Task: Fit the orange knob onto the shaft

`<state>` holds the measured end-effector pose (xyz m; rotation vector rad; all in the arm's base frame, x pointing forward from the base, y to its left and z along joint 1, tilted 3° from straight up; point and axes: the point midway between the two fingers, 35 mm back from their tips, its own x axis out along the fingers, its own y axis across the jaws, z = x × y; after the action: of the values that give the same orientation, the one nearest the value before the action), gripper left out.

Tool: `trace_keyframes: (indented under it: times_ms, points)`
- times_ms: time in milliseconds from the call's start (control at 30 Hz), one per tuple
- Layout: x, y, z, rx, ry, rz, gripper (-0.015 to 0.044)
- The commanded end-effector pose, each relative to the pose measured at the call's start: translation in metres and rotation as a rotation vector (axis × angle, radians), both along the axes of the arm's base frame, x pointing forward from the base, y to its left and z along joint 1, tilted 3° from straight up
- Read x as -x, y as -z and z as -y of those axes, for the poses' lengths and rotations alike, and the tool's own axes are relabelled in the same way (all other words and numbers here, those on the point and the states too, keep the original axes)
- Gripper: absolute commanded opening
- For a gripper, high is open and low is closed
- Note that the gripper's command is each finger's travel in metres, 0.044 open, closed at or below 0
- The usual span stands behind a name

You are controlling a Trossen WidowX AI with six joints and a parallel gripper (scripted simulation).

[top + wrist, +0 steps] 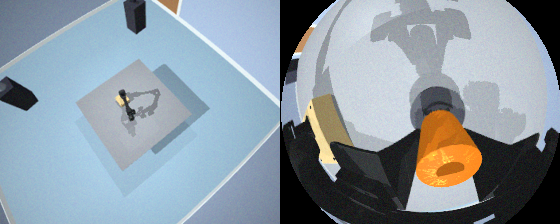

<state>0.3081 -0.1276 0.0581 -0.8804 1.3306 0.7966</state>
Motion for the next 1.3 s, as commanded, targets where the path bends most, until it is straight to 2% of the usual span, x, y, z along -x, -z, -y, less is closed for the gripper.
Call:
trace_keyframes:
  times_ms: [0, 967, 1267]
  points:
    - [-0.0029, -0.0031, 0.0011, 0.006, -0.042, 0.007, 0.0000]
    - [-0.0010, -0.0017, 0.0002, 0.006, -0.042, 0.007, 0.0000]
    - [-0.0029, -0.0035, 0.0011, 0.025, -0.251, 0.005, 0.0000]
